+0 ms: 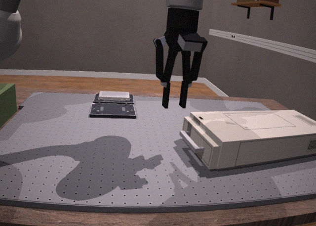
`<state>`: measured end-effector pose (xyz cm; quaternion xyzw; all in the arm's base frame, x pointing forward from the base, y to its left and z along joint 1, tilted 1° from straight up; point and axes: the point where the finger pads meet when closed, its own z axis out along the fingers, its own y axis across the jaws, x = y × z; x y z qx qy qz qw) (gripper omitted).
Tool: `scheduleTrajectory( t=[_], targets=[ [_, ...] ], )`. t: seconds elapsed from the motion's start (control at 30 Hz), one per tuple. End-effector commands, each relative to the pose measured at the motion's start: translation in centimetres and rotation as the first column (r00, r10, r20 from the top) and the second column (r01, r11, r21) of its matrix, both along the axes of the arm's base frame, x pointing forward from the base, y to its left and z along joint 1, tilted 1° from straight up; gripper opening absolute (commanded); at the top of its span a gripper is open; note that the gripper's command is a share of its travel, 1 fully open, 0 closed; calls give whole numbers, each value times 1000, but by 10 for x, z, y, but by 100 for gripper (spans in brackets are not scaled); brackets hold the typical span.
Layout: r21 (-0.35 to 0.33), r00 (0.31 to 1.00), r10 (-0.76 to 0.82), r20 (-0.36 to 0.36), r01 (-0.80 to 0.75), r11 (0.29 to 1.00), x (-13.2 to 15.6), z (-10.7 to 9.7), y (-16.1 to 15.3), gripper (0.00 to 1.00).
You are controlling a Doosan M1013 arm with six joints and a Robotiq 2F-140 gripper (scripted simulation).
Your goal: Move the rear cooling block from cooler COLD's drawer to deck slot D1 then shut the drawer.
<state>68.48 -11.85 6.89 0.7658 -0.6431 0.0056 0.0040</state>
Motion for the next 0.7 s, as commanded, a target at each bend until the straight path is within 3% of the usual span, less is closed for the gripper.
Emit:
scheduleTrajectory(
  t=[0.0,0.27,0.67],
  targets=[
    [0,1000,0,1,0,1000,11,-5,-7,34],
    [0,1000,0,1,0,1000,35,-17,-22,34],
    [0,1000,0,1,0,1000,35,-28,-22,34]
  ],
)
